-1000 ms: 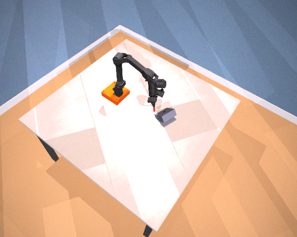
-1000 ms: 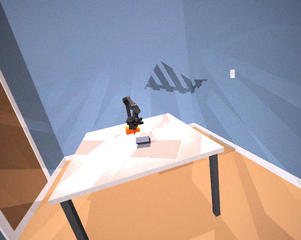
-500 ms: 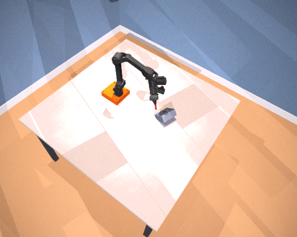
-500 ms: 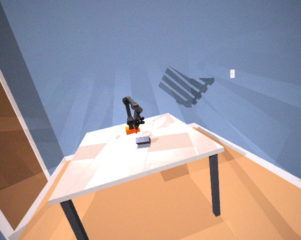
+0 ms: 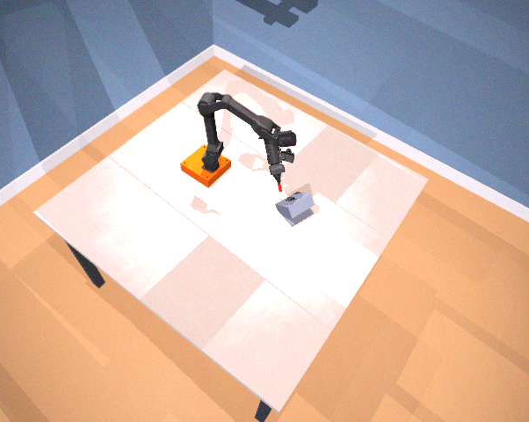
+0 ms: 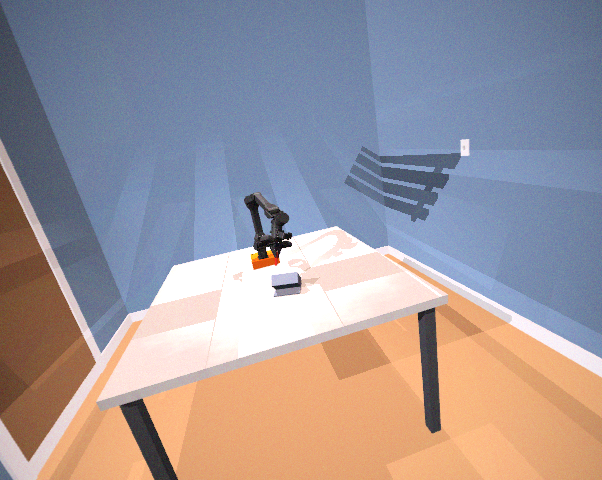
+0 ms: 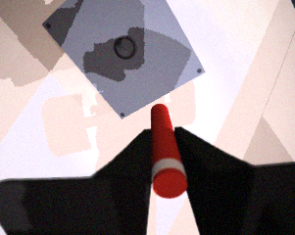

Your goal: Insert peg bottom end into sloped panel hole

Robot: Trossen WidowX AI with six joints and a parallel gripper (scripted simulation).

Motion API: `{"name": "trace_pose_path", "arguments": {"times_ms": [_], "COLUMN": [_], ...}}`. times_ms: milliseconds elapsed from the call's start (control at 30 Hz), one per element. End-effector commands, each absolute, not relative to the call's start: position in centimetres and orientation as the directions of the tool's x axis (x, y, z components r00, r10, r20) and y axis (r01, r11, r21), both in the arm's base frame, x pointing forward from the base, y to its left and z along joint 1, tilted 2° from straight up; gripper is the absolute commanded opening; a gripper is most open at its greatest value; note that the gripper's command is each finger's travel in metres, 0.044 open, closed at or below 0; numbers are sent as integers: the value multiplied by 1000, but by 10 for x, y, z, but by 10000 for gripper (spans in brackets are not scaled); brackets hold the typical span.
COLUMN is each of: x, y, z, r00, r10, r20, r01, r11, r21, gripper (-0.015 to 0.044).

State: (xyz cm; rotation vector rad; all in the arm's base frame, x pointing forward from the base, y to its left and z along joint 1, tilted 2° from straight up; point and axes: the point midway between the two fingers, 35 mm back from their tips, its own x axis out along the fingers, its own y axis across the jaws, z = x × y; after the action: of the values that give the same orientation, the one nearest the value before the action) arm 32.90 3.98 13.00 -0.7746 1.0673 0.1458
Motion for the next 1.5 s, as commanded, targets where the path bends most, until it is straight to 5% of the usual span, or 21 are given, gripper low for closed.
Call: {"name": "trace_pose_path", "arguments": {"times_ms": [0,1467], "x": [327,339], "y": [43,77], "z": [129,111], "r00": [508,618], "r10": [-253,-208], "r20": [-823,-758], "r01": [-478,-561], "r11": [713,558], "r21": [-514,-611], "gripper": [0,0]}}
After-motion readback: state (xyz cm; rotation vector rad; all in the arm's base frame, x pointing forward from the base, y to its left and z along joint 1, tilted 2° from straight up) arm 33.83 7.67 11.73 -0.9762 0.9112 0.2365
